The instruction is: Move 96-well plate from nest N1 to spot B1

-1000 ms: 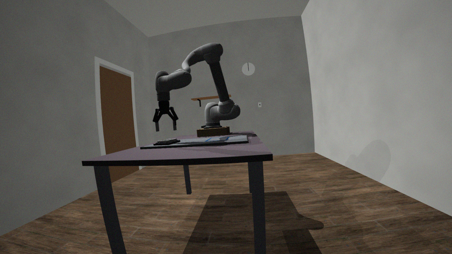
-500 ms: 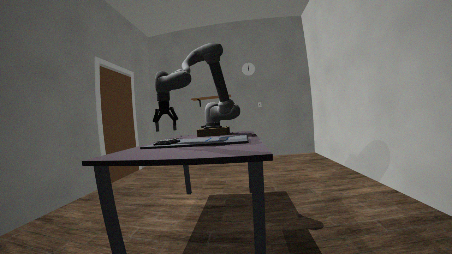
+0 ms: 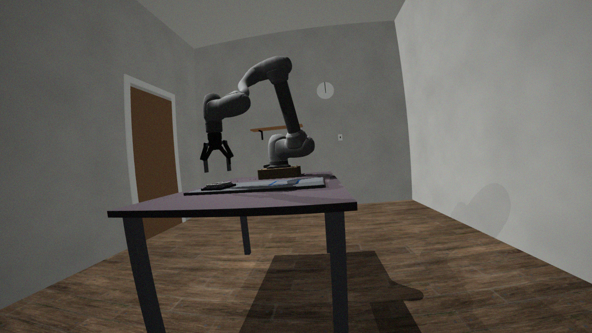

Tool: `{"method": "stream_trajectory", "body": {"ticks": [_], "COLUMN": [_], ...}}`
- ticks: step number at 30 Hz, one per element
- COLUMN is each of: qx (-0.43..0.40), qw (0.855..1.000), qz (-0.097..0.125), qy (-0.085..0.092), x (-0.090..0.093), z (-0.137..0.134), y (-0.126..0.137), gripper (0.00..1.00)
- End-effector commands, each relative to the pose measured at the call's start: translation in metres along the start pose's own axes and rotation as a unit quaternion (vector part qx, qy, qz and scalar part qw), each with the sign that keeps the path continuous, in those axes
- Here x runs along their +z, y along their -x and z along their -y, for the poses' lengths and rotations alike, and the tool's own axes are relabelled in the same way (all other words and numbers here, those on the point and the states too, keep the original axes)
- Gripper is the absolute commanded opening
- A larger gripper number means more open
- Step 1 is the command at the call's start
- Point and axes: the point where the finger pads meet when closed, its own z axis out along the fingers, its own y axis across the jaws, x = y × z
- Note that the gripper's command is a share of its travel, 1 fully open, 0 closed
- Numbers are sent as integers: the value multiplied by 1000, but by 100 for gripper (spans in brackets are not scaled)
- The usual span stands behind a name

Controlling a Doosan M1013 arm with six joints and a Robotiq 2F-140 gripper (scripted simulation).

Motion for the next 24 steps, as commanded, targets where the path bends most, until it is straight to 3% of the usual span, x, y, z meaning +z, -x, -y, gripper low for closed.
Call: {"method": "stream_trajectory", "body": {"ticks": [1,17,24], "qx": [1,1,1], "qw": [1000,1000,1000], "qz": [-4,-4,-4], "qy": [-1,-1,-1], "x": [-2,-2,9], "z": [0,0,0], "y": [0,0,-1], "gripper": [100,100,100]}}
